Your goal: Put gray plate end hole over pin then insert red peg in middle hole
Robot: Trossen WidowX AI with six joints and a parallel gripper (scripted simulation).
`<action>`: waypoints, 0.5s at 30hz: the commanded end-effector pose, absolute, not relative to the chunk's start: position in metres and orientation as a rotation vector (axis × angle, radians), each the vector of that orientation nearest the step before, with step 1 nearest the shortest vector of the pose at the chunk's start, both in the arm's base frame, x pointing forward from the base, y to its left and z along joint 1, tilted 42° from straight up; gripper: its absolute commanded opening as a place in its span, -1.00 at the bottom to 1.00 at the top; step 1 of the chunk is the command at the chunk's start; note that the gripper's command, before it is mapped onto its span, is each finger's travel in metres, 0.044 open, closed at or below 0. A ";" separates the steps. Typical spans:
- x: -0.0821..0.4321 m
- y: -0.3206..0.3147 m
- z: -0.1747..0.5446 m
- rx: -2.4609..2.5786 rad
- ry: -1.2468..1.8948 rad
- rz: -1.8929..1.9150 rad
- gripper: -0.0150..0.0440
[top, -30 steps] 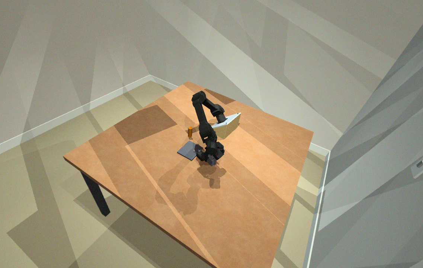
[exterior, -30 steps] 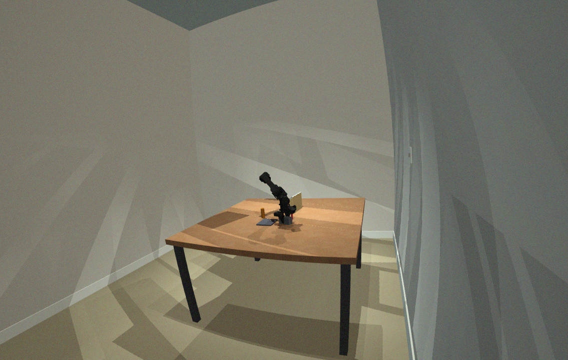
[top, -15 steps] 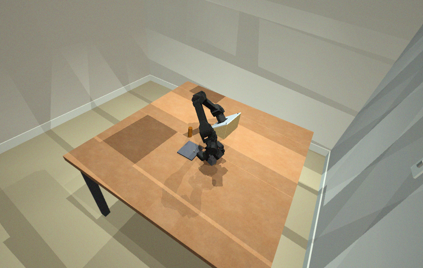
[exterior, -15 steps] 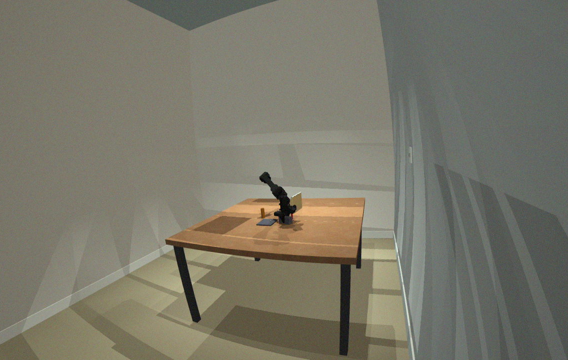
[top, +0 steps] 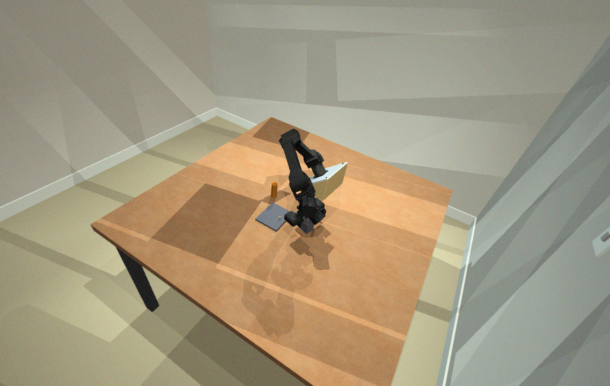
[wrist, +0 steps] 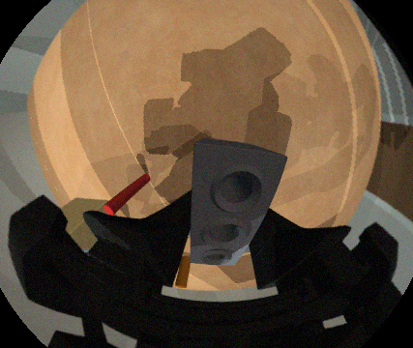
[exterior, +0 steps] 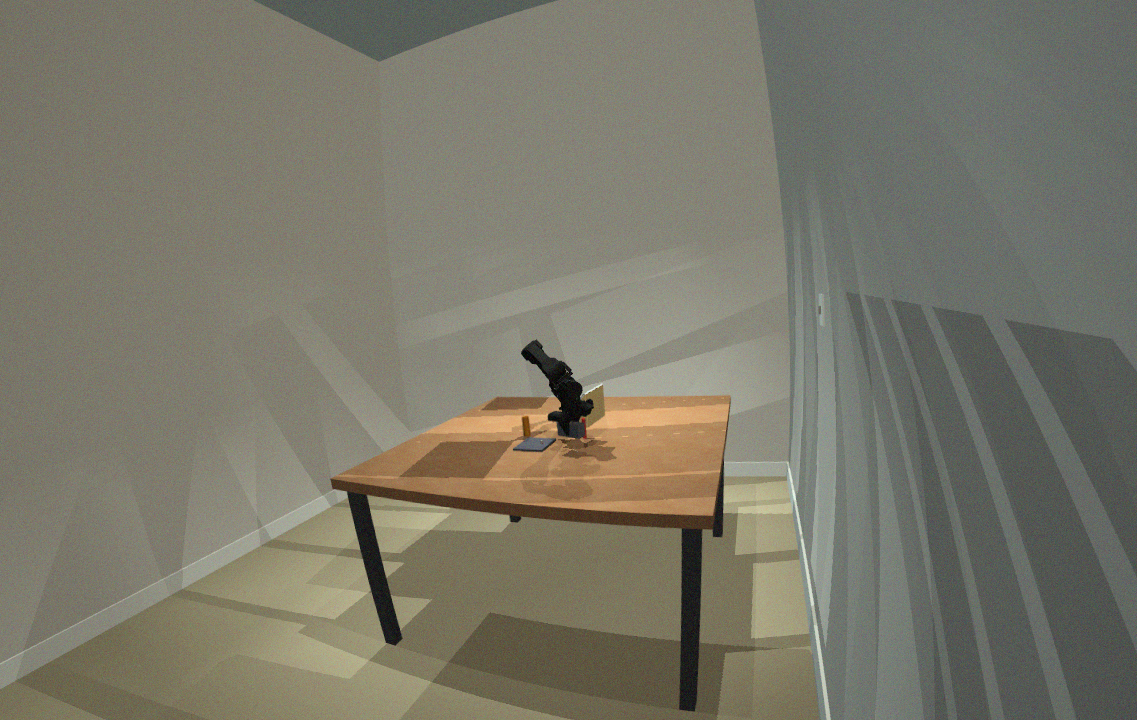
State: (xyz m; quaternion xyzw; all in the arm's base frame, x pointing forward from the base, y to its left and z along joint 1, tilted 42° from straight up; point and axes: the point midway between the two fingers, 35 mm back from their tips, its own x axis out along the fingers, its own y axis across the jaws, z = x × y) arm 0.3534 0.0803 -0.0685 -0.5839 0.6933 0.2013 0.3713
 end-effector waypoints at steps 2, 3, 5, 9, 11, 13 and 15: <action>0.355 0.092 -0.056 -1.488 1.771 0.515 -0.49; 0.355 0.094 -0.053 -1.488 1.771 0.516 -0.49; 0.355 0.098 -0.049 -1.488 1.771 0.516 -0.49; 0.355 0.107 -0.039 -1.488 1.771 0.516 -0.49; 0.354 0.111 -0.034 -1.488 1.772 0.516 -0.49; 0.354 0.115 -0.029 -1.487 1.772 0.517 -0.49; 0.353 0.119 -0.024 -1.487 1.772 0.517 -0.49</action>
